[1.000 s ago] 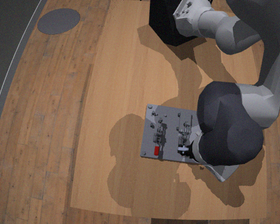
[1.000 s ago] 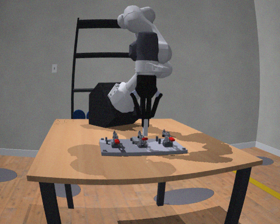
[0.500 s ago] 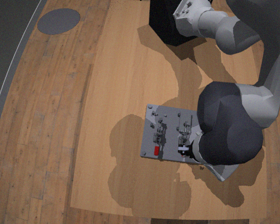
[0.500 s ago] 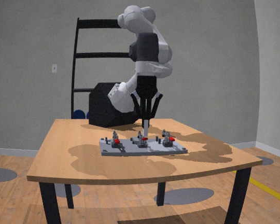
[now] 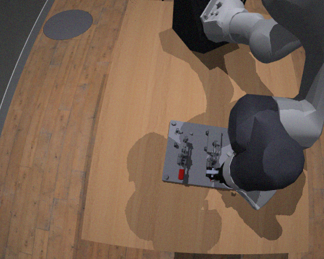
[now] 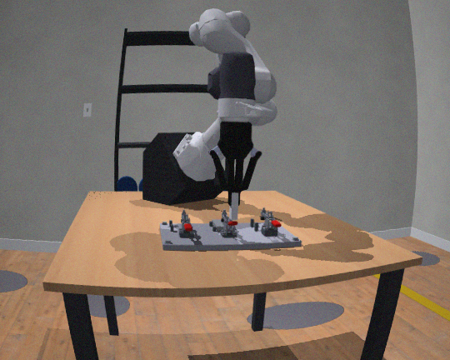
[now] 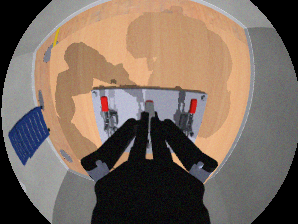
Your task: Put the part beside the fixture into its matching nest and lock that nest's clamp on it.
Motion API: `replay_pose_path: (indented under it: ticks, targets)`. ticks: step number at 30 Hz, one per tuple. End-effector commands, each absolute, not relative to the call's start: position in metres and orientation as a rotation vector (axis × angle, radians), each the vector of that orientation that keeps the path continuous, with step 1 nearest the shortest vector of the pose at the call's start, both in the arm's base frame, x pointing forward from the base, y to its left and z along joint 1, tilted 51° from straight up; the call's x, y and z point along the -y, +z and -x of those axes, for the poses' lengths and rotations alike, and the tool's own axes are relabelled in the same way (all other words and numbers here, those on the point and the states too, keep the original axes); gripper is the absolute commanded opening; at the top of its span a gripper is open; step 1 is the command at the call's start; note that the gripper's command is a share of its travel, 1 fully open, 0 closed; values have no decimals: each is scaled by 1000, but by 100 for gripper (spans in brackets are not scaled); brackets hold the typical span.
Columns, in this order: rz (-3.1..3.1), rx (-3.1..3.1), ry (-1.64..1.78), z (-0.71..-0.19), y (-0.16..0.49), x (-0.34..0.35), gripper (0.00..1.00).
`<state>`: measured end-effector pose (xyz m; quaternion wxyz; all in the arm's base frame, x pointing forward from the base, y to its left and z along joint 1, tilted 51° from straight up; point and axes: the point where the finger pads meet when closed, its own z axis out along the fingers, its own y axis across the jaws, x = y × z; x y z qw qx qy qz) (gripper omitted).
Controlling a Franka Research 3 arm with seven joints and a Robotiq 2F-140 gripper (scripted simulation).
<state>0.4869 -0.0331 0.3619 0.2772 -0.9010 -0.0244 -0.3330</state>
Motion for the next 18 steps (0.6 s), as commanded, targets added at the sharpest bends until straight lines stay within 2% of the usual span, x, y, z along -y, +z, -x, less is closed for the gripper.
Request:
replay_pose_path:
  ticks: [1, 18]
  targets:
    - [2419, 67, -892, -487, 361, 32, 0]
    - [2419, 67, -892, -488, 359, 30, 0]
